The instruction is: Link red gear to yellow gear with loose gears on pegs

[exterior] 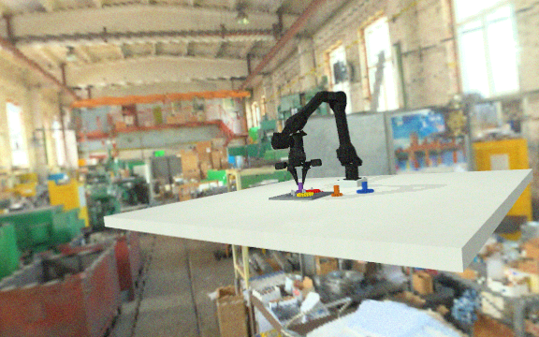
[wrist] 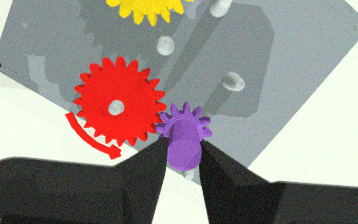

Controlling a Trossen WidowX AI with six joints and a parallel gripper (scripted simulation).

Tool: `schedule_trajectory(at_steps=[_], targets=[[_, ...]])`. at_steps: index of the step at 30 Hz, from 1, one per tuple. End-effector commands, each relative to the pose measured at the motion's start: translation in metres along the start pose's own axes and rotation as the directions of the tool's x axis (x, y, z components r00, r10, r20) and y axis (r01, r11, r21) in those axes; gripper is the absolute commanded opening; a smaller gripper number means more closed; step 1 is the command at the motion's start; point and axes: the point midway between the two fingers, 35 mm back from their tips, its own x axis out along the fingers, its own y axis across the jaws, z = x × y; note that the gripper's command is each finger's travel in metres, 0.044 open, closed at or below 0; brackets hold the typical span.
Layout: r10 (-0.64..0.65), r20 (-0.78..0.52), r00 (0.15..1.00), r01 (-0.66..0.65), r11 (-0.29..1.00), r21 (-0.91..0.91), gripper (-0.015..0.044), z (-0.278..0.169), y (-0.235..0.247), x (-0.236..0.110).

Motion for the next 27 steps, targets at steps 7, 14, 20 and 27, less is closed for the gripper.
schedule_trajectory(at_steps=[7, 14, 20, 27], targets=[[0.002, 0.000, 1.000, -0.001, 0.985, 0.174, 0.0000, 0.000, 0.001, 0.003], [0.001, 0.000, 1.000, -0.001, 0.974, 0.228, 0.0140, 0.000, 0.000, -0.003], [0.001, 0.000, 1.000, -0.001, 0.974, 0.228, 0.0140, 0.001, 0.000, -0.020], [0.007, -0.006, 1.000, -0.005, 0.974, 0.228, 0.0166, 0.002, 0.002, -0.037]])
